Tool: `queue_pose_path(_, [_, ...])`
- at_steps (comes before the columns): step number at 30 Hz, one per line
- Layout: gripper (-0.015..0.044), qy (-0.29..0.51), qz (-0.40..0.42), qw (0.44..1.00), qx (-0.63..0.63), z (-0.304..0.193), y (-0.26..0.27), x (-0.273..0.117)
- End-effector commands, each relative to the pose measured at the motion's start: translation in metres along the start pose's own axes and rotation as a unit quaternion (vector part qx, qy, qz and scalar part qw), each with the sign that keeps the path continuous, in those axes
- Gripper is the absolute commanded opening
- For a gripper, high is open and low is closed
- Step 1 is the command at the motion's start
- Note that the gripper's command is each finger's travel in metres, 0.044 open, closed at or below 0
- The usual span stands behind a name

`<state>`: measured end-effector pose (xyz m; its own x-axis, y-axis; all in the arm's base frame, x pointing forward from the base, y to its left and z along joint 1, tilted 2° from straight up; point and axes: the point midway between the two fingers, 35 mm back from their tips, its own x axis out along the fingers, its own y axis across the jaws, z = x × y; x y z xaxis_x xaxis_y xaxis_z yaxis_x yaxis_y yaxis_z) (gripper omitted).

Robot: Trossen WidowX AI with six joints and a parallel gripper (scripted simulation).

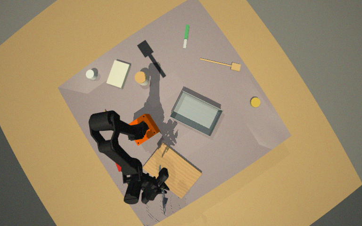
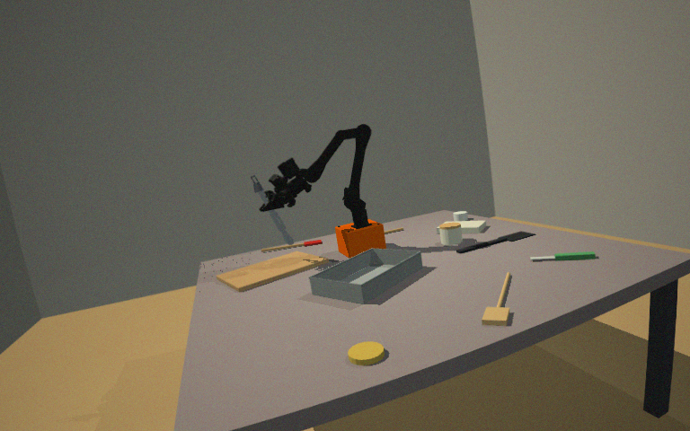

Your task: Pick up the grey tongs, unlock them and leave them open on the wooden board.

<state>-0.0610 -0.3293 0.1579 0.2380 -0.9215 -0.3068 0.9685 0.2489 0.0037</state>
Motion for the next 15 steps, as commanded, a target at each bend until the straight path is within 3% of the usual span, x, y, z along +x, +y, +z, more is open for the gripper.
queue_pose_path(1, [-0.015,0.005,-0.001,1.0,0.002,0.003,-0.002,0.002])
queue_pose_path(15, [-0.015,0.108,-0.01,0.993,0.036,-0.004,-0.013,0.028])
